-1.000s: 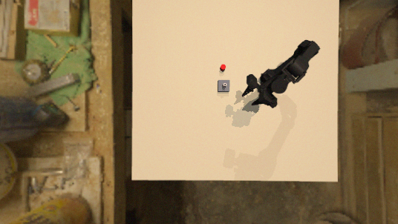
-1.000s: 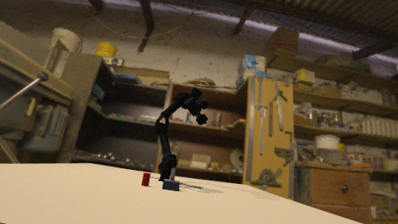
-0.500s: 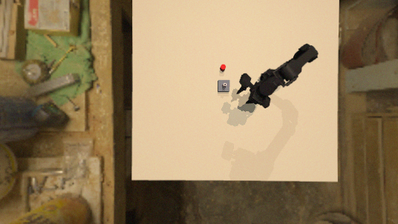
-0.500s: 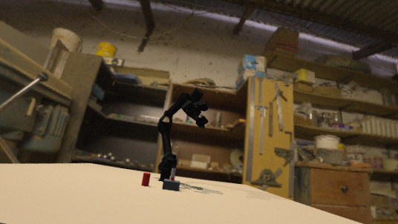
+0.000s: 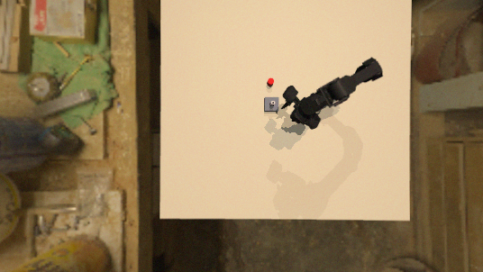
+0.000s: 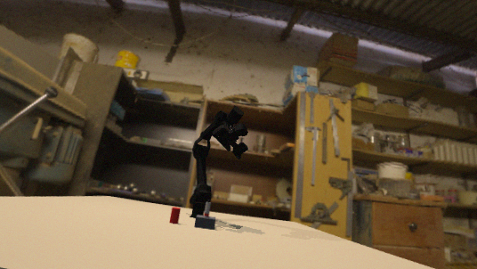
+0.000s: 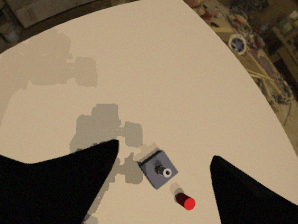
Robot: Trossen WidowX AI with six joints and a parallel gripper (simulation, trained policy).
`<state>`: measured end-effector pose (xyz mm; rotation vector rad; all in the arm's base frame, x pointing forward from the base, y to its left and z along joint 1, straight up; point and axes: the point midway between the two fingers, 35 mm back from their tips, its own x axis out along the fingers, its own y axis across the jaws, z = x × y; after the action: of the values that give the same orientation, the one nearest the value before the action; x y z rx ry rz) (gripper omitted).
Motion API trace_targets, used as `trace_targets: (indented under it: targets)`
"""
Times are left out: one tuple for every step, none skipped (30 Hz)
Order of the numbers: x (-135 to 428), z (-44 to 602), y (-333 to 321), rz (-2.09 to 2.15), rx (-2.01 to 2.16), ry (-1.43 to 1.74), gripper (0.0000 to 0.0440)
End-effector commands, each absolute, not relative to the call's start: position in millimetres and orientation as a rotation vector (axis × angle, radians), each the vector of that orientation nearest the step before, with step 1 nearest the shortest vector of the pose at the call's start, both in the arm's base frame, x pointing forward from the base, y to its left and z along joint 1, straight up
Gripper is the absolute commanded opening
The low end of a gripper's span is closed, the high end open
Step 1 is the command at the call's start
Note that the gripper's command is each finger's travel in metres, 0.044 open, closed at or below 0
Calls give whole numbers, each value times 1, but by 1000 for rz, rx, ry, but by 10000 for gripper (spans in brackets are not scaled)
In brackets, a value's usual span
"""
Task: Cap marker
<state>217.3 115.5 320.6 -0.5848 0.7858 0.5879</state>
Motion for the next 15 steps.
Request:
trace_targets:
  targets:
    - [223,312,109,563,-565,840,330]
    - [225,310,108,557,-562,850,330]
    - [226,308,106,552,-559,860,330]
    - [227,306,104,546,-556,870,330]
    - [228,305,103,540,-553,881,330]
    - [230,303,101,535,-549,891,330]
    - [231,301,100,529,-546,901,330]
    - [232,300,98,524,-543,911,330]
    - [234,298,97,518,-539,921,330]
    - [235,297,95,513,-536,931,330]
    - [236,295,93,507,-532,940,330]
    - [237,293,92,502,-528,950,330]
    - [238,292,90,497,-525,960,330]
    - [240,290,88,491,-521,969,330]
    - [241,289,86,486,-517,979,330]
